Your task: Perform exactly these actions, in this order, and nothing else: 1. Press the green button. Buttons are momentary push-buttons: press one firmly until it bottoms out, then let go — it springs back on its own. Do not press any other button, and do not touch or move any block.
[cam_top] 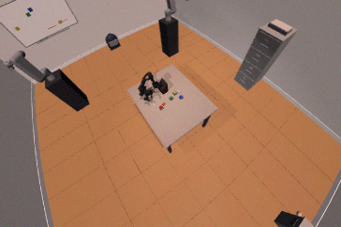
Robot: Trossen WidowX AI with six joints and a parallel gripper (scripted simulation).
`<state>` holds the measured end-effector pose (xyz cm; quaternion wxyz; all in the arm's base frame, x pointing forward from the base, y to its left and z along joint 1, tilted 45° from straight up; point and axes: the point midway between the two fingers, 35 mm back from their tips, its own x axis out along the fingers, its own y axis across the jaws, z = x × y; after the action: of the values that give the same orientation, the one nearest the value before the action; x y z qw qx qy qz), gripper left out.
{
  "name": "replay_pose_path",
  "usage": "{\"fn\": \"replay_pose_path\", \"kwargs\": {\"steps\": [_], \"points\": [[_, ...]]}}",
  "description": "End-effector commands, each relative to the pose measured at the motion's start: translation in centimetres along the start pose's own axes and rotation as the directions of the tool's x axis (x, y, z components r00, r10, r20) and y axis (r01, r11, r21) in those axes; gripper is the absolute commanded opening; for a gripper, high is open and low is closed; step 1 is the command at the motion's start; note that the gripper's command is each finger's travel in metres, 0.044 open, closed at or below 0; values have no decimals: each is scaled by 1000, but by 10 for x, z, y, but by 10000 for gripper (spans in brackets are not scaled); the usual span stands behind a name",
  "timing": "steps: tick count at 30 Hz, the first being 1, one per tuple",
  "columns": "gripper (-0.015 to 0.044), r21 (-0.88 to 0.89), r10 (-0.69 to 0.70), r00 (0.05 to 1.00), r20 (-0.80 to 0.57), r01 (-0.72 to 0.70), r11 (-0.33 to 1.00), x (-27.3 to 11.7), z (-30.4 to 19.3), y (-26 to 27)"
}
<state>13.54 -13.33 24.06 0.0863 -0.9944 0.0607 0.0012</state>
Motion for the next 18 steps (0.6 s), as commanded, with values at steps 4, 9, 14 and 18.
{"fn": "replay_pose_path", "kwargs": {"steps": [4,9,14,18], "points": [[400,-29,-97,986,136,101,994,13,21,-6],[400,-78,-284,869,405,342,936,32,64,-24],[400,-95,-416,645,641,604,791,40,106,-44],[400,-73,-449,413,792,794,603,40,137,-58]]}}
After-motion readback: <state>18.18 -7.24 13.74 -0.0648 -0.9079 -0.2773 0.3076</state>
